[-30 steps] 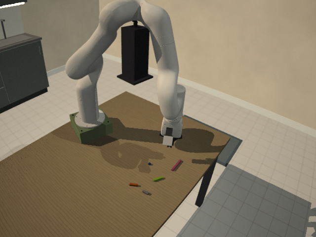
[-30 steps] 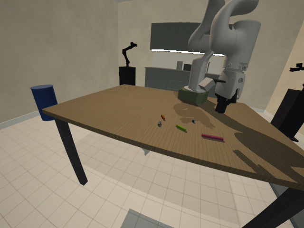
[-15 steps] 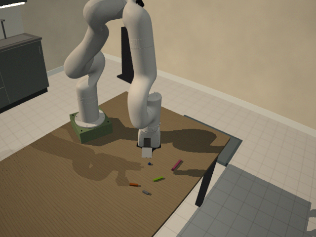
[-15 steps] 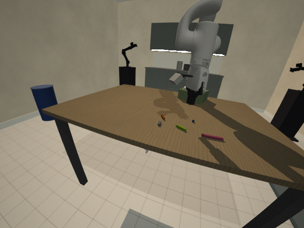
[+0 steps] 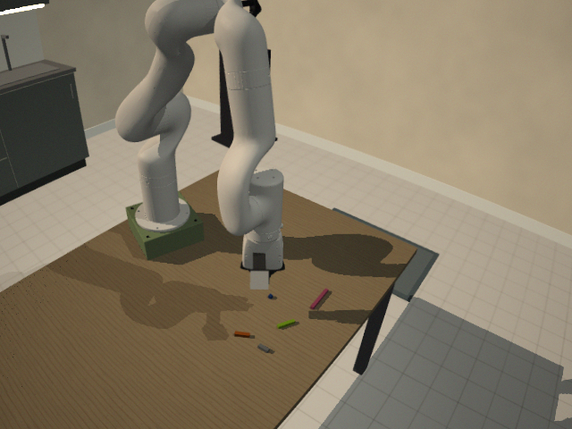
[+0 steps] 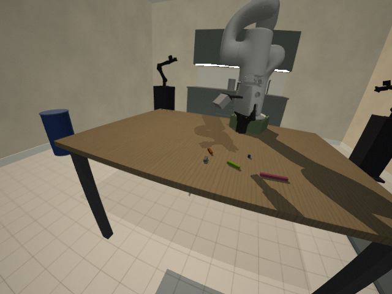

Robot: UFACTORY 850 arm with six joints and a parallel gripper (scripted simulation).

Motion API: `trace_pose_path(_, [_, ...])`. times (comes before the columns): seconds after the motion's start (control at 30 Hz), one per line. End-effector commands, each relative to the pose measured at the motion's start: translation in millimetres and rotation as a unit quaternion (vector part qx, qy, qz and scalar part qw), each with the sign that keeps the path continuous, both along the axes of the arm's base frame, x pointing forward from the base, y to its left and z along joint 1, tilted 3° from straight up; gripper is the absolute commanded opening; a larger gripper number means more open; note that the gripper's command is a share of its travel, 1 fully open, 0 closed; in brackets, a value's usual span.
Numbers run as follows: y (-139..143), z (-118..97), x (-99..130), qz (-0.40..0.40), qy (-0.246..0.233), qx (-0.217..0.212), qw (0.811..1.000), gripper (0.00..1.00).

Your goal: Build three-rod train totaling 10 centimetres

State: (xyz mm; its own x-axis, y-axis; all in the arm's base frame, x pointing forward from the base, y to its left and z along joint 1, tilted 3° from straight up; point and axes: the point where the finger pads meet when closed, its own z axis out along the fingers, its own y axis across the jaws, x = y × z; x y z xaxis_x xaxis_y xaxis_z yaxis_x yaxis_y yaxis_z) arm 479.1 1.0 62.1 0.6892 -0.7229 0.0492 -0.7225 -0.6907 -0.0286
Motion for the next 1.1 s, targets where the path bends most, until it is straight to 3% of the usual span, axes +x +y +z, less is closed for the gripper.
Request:
trace_pose_path(0.0, [0, 0, 1, 0.0, -0.001, 0.001, 1.0, 0.04])
trace_pose_path(0.23, [0, -13, 2, 0.0, 0.0, 0.002, 1.0, 0.04])
trace_pose_path(0.53, [-2, -63, 5, 0.0, 0.0, 0.002, 1.0, 0.04])
trace_pose_path(1.07, [-2, -86, 7, 0.0, 0.0, 0.002, 1.0, 0.04])
